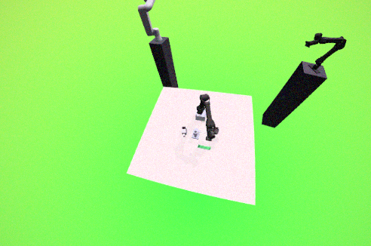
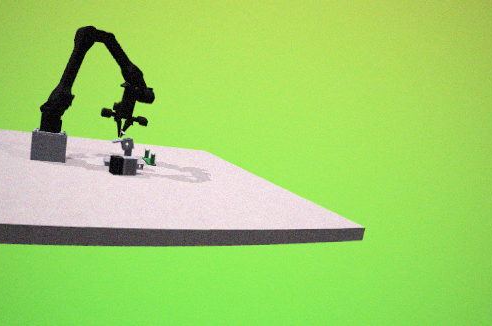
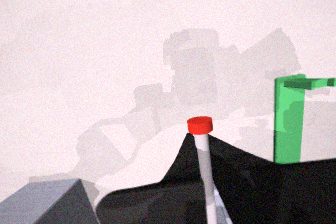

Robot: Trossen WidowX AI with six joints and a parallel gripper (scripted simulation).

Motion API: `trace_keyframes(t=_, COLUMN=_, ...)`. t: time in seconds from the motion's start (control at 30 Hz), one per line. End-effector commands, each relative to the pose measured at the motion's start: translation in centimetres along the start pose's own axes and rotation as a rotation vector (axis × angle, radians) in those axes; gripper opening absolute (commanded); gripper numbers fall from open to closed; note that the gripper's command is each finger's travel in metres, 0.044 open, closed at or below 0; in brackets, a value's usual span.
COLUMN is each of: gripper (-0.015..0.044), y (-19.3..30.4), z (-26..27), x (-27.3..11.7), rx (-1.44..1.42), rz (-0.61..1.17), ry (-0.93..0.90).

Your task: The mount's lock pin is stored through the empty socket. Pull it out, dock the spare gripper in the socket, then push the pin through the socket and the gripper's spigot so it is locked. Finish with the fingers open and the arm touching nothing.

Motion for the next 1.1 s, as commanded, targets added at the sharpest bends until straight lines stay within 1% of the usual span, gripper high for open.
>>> trace_keyframes(t=0.0, gripper=0.0012, y=0.0, z=0.0, x=0.0, rx=0.000, rz=0.000, ry=0.000)
trace_keyframes(t=0.07, gripper=0.0000, y=0.0, z=0.0, x=0.0, rx=0.000, rz=0.000, ry=0.000)
trace_keyframes(t=0.23, gripper=0.0000, y=-0.1, z=-0.2, x=-0.1, rx=0.000, rz=0.000, ry=0.000)
trace_keyframes(t=1.07, gripper=0.0000, y=-4.9, z=-6.0, x=-1.3, rx=-0.015, rz=-0.015, ry=0.004)
Point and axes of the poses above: the point midway between the two fingers, 35 mm back from their tips, its own x axis out along the fingers, its own z axis across the jaws, y = z × x, the point moved 4 cm from there along -x, back along the fingers, and after that the axes turned 11 degrees about x, right-handed, at the moved point
